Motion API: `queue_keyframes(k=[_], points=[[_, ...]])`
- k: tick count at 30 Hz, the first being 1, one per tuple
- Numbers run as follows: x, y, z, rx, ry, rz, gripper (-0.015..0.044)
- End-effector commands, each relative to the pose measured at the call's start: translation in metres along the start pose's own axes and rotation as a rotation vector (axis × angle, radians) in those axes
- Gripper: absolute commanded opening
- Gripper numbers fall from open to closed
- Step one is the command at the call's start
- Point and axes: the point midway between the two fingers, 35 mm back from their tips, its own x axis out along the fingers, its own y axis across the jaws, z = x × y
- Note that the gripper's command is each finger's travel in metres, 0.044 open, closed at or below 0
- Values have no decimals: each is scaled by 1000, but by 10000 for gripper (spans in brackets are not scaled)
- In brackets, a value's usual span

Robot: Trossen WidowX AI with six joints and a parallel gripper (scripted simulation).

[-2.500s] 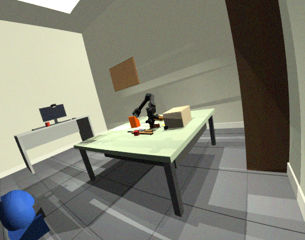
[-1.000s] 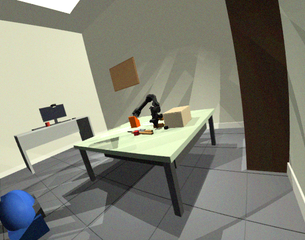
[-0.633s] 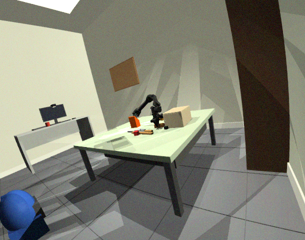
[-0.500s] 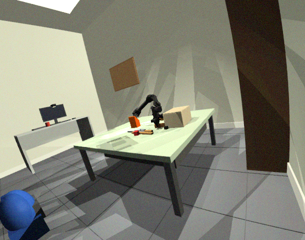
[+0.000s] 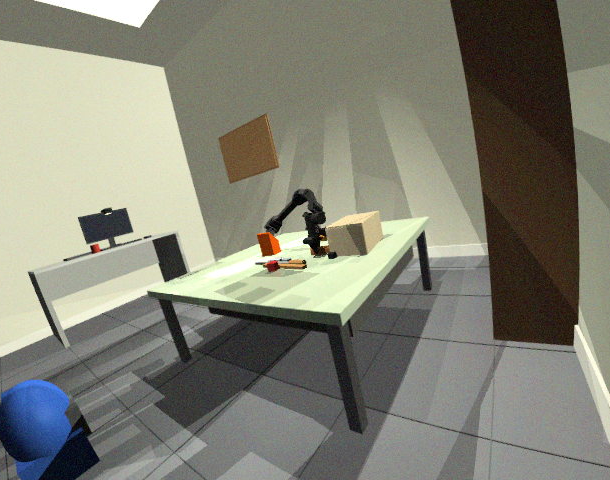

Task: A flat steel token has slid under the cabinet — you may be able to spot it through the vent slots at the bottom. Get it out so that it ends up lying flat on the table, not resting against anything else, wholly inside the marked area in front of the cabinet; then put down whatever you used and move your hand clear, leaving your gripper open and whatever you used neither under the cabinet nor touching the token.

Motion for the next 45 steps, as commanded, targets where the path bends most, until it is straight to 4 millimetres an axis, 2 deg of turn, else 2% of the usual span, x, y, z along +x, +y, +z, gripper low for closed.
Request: queue_keyframes(k=[1, 45], points=[[1, 8, 1, -6, 0, 3, 0], [2, 60, 1, -5, 1, 6, 0]])
